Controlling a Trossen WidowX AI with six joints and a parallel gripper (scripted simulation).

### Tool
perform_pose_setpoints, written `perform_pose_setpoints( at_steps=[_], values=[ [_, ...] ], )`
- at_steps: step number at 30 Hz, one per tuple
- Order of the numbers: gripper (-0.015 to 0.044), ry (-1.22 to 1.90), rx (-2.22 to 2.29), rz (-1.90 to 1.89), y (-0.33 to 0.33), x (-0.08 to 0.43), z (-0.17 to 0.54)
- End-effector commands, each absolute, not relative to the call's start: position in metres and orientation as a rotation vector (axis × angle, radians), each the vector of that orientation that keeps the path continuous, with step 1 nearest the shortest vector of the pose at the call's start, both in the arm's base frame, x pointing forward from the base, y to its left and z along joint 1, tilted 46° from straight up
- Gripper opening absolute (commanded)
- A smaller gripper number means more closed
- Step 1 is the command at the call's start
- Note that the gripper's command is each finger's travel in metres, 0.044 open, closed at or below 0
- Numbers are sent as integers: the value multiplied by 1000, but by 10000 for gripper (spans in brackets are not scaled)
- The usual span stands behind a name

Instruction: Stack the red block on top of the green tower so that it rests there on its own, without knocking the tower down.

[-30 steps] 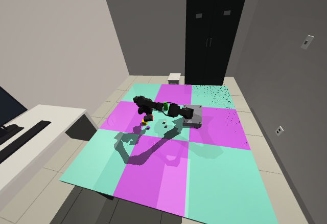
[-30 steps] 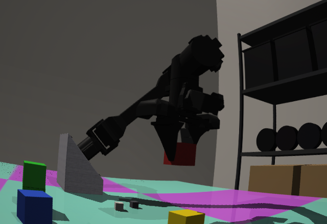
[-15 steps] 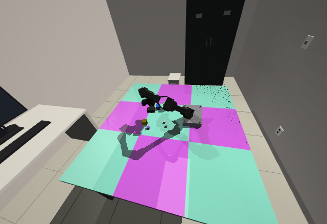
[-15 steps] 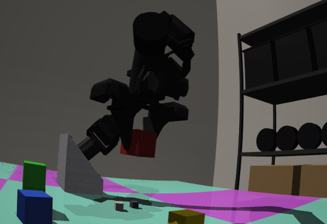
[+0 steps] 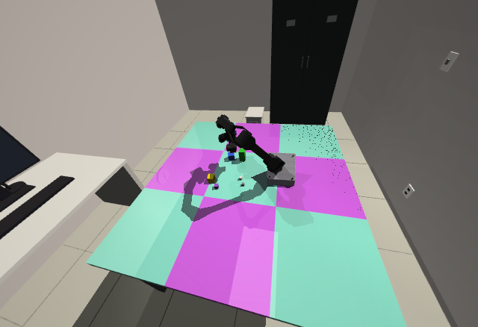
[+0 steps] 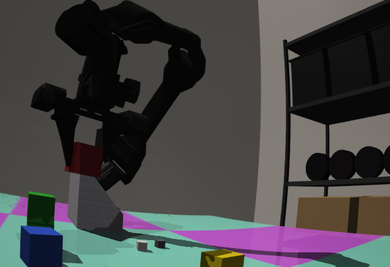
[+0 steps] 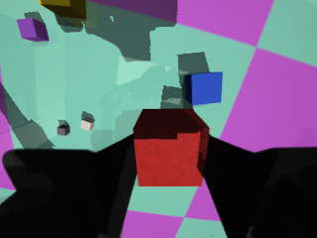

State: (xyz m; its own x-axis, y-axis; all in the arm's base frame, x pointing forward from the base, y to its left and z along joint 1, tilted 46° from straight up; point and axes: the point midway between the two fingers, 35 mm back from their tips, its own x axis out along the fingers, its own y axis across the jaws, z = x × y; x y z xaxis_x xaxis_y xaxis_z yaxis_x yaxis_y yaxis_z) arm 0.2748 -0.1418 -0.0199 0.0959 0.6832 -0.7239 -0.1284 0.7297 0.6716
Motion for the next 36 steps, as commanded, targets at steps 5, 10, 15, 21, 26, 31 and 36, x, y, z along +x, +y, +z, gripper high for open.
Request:
perform_pose_setpoints(
  at_steps=[5, 10, 15, 21, 26, 31, 36],
  values=[
    [0, 1344, 514, 666, -170, 237, -62],
    [0, 1341, 516, 673, -173, 229, -69],
    [0, 1341, 516, 673, -171, 228, -72],
    [0, 1341, 517, 673, -157, 230, -86],
    [0, 1340, 517, 674, -149, 230, -93],
    [0, 1340, 517, 674, -149, 230, -93],
    [0, 1340, 517, 674, -149, 230, -93]
  ],
)
